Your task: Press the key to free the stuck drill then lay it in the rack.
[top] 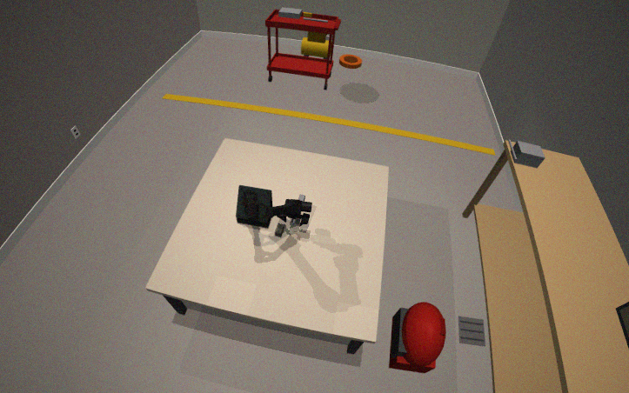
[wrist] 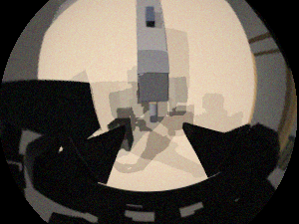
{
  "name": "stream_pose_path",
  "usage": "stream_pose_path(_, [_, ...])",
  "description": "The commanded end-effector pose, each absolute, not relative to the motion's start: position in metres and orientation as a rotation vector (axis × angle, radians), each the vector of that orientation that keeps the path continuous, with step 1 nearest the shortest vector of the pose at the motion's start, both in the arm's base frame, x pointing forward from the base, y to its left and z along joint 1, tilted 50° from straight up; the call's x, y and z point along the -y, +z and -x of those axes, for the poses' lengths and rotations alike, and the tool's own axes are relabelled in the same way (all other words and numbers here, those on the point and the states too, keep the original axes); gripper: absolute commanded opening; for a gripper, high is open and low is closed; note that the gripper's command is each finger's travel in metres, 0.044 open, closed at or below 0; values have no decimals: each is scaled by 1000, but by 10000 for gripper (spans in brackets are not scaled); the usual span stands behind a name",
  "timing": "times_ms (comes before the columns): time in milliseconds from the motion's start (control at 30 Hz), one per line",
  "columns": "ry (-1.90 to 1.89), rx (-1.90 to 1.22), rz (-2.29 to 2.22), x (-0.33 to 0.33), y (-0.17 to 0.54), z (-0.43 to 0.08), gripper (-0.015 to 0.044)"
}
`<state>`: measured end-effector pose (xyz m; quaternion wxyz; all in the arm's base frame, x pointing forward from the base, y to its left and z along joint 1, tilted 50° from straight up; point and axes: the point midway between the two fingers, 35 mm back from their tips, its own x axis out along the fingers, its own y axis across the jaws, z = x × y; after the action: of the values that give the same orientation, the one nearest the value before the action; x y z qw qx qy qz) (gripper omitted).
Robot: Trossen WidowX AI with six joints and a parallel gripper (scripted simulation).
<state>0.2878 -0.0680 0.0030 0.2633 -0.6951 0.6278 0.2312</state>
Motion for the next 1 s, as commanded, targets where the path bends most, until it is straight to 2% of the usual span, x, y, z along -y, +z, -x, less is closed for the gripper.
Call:
stream_pose_path(0, [624,-1697,1886,69,3,-288,440])
stream_pose_path(967, [624,-1698,1886,93,-33,-293,440])
